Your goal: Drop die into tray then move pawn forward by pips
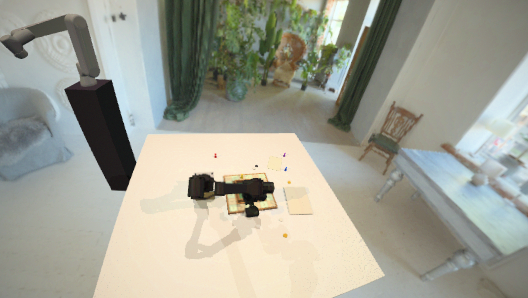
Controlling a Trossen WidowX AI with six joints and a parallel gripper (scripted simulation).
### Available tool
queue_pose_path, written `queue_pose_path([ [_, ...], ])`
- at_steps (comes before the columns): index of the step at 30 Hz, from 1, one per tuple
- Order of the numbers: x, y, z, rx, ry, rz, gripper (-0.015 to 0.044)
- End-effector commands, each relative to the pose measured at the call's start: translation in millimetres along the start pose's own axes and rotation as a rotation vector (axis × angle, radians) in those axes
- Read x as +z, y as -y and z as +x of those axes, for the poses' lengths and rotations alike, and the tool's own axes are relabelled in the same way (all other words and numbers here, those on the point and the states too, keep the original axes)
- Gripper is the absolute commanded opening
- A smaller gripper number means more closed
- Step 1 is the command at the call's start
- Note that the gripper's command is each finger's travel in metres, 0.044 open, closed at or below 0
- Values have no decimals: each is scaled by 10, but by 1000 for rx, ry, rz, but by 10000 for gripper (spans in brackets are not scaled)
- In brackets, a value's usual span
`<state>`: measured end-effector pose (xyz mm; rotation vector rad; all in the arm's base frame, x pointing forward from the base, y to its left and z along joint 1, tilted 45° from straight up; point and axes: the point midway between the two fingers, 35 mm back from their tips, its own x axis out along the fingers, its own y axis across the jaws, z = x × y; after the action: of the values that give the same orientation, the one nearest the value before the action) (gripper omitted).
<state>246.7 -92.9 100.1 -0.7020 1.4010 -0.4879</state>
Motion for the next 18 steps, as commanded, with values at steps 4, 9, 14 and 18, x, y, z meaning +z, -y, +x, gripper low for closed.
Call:
queue_pose_path([
  [4,10,-9,146,-7,3,-13,275],
  [9,13,-10,202,-7,3,-13,275],
  [14,15,-10,283,-7,3,-13,275],
  [18,15,-9,347,-7,3,-13,275],
])
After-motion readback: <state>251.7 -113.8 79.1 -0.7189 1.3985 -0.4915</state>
